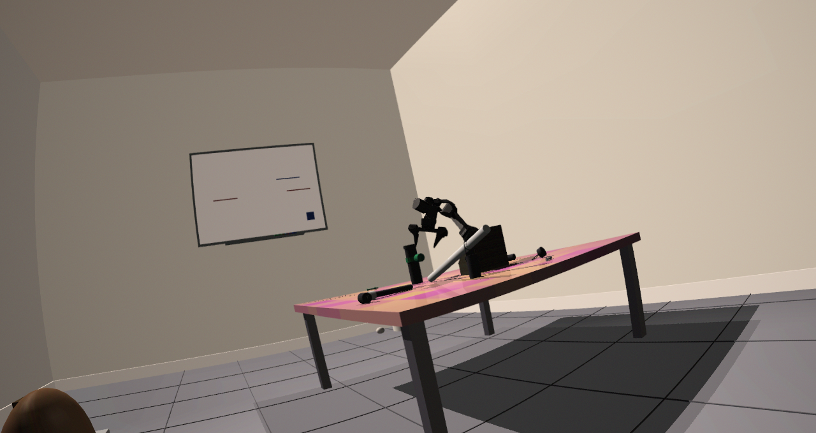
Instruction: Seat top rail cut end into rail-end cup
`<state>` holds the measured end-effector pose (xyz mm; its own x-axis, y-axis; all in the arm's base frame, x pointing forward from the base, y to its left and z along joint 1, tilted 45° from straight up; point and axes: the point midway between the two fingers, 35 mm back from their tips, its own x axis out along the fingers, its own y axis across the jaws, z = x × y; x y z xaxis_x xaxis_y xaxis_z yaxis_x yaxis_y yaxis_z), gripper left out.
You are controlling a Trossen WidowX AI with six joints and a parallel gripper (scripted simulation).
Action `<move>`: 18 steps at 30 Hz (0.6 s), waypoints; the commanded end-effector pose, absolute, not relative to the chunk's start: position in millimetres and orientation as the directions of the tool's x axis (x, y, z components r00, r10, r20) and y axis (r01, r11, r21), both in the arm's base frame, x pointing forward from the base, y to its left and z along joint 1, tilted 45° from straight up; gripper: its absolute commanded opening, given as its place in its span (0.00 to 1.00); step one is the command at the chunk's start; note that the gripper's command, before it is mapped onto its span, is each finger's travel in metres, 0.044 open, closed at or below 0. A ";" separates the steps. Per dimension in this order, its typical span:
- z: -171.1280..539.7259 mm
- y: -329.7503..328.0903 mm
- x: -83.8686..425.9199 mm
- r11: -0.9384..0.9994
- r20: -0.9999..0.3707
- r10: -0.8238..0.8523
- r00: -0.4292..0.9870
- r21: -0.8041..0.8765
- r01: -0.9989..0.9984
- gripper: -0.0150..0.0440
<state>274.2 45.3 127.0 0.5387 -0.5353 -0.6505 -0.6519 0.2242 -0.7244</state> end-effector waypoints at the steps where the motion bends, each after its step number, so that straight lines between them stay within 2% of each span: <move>1: 124.1 88.3 264.0 0.537 -0.631 -0.551 0.546 -0.769 -0.346 1.00; 8: 122.8 123.3 250.6 0.714 -0.598 -0.561 0.572 -0.700 -0.031 1.00; 18: 122.8 125.3 249.7 0.722 -0.596 -0.562 0.574 -0.692 -0.012 1.00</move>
